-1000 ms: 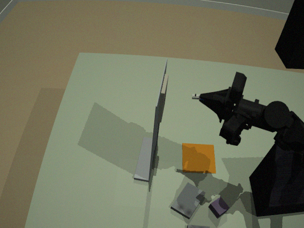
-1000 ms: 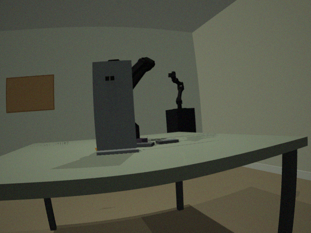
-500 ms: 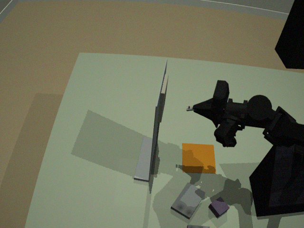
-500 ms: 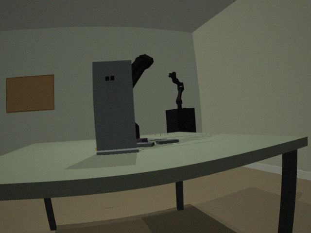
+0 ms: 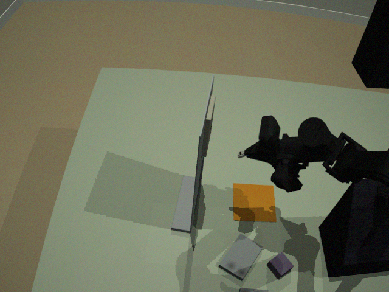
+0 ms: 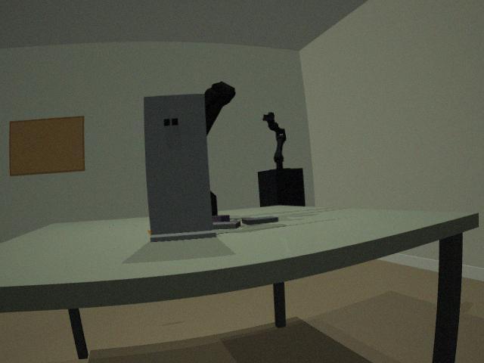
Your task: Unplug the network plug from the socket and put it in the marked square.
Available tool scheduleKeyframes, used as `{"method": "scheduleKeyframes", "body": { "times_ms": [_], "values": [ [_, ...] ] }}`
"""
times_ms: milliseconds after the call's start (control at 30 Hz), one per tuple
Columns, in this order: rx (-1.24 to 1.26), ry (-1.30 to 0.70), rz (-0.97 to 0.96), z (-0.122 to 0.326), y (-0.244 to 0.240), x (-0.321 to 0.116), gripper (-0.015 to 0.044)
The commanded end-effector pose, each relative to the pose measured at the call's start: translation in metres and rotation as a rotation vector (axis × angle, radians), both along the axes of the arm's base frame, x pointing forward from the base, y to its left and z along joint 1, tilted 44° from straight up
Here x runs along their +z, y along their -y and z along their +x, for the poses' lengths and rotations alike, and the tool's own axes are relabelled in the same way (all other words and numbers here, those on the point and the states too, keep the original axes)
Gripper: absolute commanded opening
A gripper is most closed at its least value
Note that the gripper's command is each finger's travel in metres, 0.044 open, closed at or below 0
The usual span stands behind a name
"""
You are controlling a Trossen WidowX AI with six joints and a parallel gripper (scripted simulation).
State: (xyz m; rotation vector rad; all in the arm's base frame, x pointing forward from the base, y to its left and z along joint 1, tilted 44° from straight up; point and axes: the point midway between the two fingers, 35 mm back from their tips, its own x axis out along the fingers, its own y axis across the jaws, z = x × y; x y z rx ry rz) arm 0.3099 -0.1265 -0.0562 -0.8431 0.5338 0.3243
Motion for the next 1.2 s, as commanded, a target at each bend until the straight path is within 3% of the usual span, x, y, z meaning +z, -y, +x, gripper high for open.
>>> {"method": "scheduleKeyframes", "body": {
  "times_ms": [0, 1167],
  "values": [
    [0.07, -0.026, 0.022, -0.002, -0.011, -0.016, 0.0],
    [0.464, -0.079, 0.205, -0.041, -0.087, -0.095, 0.0]
  ]
}}
